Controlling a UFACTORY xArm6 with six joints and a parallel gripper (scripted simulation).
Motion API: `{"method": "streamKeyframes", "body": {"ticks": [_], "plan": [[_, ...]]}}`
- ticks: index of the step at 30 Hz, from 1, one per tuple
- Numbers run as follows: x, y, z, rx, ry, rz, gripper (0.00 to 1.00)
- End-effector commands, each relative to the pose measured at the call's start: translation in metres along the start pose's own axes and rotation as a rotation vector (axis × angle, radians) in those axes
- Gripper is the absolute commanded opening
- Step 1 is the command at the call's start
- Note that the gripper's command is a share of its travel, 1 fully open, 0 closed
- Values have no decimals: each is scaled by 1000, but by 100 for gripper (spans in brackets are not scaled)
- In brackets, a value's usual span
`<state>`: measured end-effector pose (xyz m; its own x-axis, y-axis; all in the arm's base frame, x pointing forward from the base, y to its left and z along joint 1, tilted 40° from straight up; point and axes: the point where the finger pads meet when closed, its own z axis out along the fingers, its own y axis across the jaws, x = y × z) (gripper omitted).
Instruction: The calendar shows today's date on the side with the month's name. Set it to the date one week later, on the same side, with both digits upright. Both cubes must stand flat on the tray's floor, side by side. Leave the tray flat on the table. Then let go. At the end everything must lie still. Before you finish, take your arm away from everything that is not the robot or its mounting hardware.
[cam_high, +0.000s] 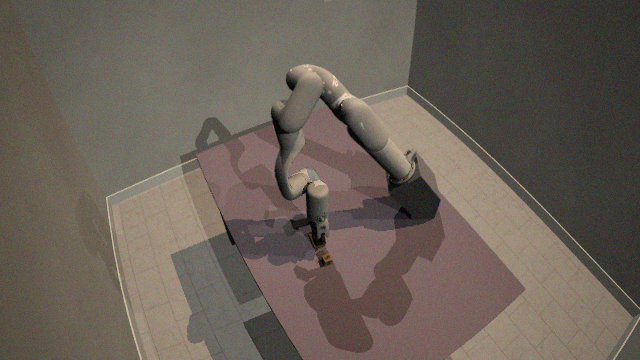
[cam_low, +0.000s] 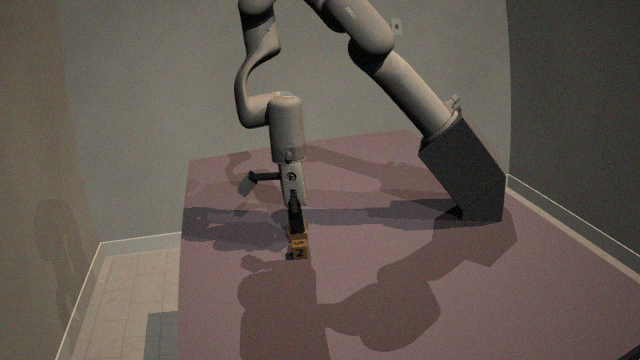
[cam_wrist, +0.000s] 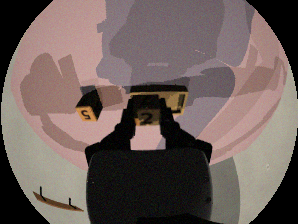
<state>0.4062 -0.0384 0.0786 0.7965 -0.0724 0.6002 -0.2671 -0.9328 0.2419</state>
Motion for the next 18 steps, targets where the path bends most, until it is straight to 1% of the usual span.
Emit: {"method": "streamKeyframes", "body": {"ticks": [1,7,10,14,18], "plan": [[1,0,0,1,1,0,29],[1,0,-1,1,1,0,29],[1,0,-6,1,1,0,29],[1,0,-19,1,1,0,29],[1,0,-38,1,1,0,29]]}}
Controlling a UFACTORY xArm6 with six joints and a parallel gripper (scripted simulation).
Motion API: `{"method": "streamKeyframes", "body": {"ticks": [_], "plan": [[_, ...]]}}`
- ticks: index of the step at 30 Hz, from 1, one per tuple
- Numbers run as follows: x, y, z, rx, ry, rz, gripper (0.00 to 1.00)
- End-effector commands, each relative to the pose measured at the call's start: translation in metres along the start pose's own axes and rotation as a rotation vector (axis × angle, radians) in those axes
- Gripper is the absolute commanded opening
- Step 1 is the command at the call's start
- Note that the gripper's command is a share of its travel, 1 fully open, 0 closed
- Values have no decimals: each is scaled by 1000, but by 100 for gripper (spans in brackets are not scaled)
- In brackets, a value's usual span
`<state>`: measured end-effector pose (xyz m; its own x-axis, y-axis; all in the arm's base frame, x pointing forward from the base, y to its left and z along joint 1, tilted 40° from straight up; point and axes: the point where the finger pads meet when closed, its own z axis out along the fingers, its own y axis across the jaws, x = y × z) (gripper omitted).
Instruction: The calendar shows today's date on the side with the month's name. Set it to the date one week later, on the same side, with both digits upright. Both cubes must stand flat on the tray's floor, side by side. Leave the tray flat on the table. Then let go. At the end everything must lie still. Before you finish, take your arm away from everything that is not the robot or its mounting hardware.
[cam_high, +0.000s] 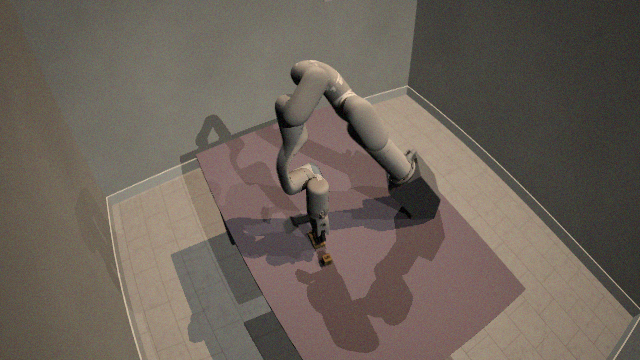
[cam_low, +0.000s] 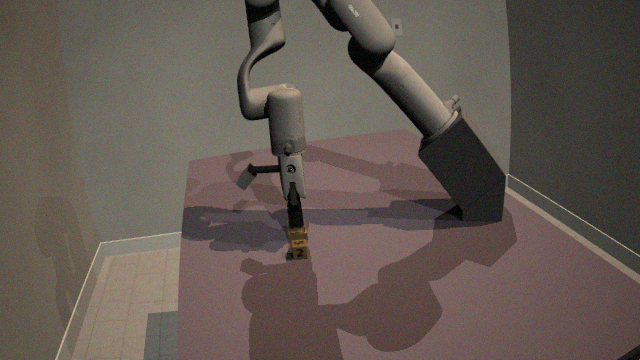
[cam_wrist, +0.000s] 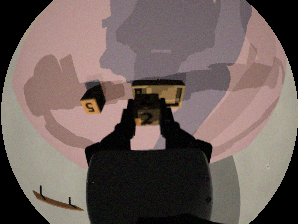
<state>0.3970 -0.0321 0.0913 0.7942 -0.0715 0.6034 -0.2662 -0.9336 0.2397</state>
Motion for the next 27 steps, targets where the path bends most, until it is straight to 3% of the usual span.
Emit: {"method": "streamKeyframes", "body": {"ticks": [1,15,27], "plan": [[1,0,-21,-2,-3,0,29],[1,0,-77,-2,-2,0,29],[1,0,-84,-2,-3,0,29]]}}
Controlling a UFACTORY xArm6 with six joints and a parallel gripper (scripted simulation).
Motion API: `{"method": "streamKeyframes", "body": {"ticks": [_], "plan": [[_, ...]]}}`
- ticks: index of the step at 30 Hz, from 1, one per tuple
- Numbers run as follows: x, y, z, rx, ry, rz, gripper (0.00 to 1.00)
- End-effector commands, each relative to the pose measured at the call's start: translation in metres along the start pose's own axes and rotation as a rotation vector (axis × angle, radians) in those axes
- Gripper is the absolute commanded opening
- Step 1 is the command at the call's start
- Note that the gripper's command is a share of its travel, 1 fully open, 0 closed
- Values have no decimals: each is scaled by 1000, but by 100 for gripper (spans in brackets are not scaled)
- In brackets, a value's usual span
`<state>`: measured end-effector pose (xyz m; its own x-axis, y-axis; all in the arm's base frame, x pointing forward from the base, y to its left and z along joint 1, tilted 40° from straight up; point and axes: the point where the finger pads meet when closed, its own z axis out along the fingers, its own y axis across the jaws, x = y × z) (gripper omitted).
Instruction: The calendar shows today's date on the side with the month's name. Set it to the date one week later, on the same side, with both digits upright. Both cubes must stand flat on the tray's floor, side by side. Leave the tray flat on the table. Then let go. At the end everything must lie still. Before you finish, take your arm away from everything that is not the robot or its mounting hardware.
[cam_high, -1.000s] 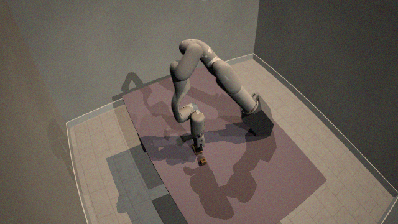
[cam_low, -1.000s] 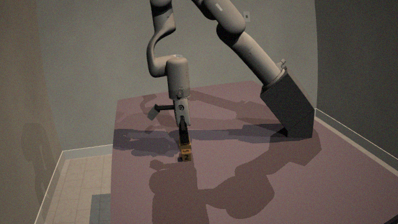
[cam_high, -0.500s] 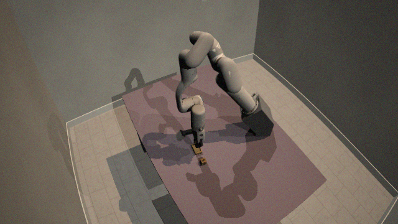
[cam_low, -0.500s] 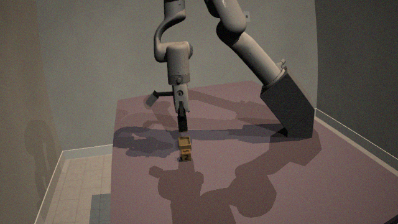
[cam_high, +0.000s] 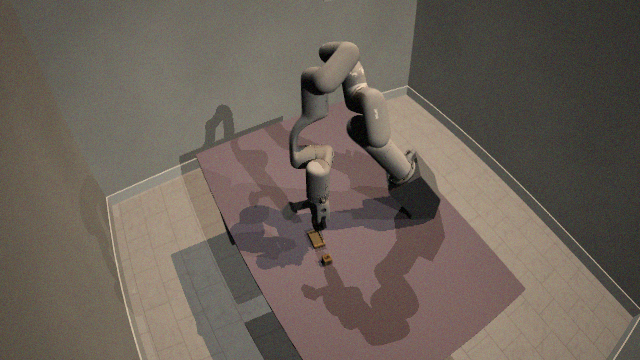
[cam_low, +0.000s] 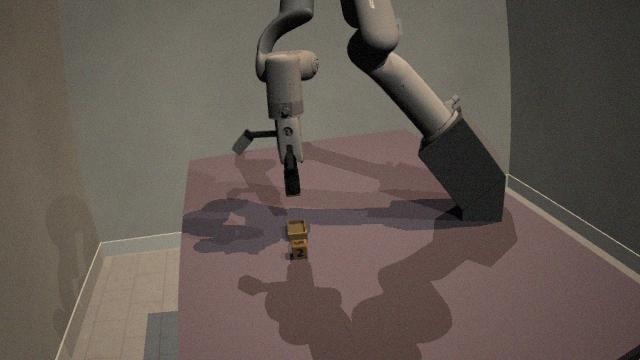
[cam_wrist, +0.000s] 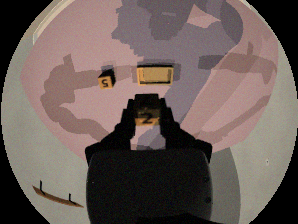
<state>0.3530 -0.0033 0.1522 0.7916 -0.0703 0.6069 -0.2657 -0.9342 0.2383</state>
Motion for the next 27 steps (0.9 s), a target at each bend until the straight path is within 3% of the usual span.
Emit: {"method": "streamKeyframes", "body": {"ticks": [1,10,15,20,27], "plan": [[1,1,-3,-3,-7,-1,29],[0,11,-1,1,-25,-3,29],[-2,52,6,20,-56,-5,29],[1,96,8,18,-36,-2,29],[2,124,8,0,-11,-1,29]]}}
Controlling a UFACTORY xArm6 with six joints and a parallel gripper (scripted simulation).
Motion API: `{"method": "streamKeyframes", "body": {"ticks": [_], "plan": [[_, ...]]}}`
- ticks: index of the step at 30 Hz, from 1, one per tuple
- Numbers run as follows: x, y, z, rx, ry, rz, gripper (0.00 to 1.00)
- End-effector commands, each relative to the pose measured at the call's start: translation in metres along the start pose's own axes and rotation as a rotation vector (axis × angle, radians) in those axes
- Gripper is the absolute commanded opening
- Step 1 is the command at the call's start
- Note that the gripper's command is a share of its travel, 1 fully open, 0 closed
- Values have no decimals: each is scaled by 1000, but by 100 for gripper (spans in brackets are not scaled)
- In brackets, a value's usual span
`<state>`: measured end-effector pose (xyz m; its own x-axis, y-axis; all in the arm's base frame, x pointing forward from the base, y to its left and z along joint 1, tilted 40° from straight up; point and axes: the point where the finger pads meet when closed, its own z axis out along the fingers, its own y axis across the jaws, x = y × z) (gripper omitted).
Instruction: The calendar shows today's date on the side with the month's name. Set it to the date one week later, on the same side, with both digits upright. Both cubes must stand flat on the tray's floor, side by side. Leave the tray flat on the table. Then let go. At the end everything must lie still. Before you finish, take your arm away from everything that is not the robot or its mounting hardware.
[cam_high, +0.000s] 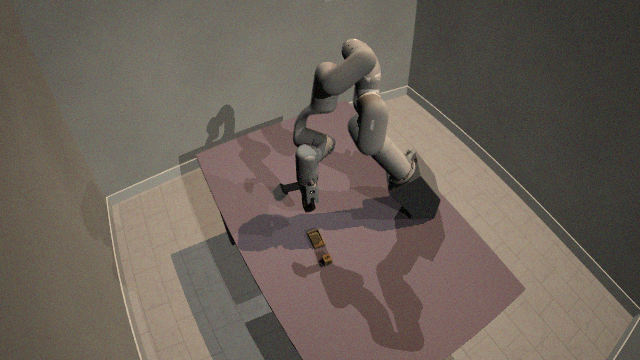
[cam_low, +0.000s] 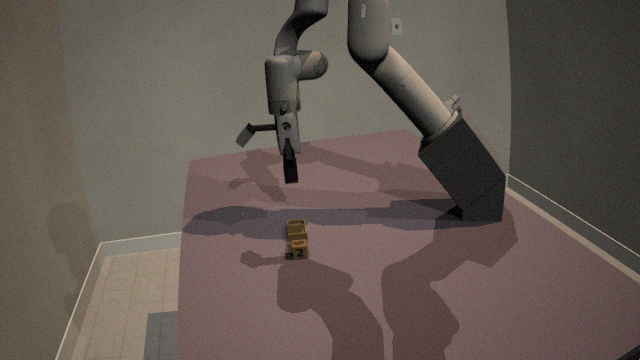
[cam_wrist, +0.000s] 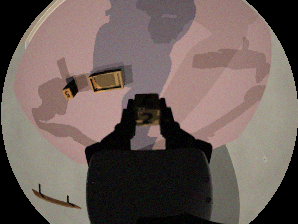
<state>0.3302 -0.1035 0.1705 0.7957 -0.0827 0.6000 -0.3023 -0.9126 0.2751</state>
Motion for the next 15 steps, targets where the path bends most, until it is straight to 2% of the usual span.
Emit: {"method": "streamKeyframes", "body": {"ticks": [1,15], "plan": [[2,23,0,53,4,-9,29],[2,24,0,52,5,-9,29]]}}
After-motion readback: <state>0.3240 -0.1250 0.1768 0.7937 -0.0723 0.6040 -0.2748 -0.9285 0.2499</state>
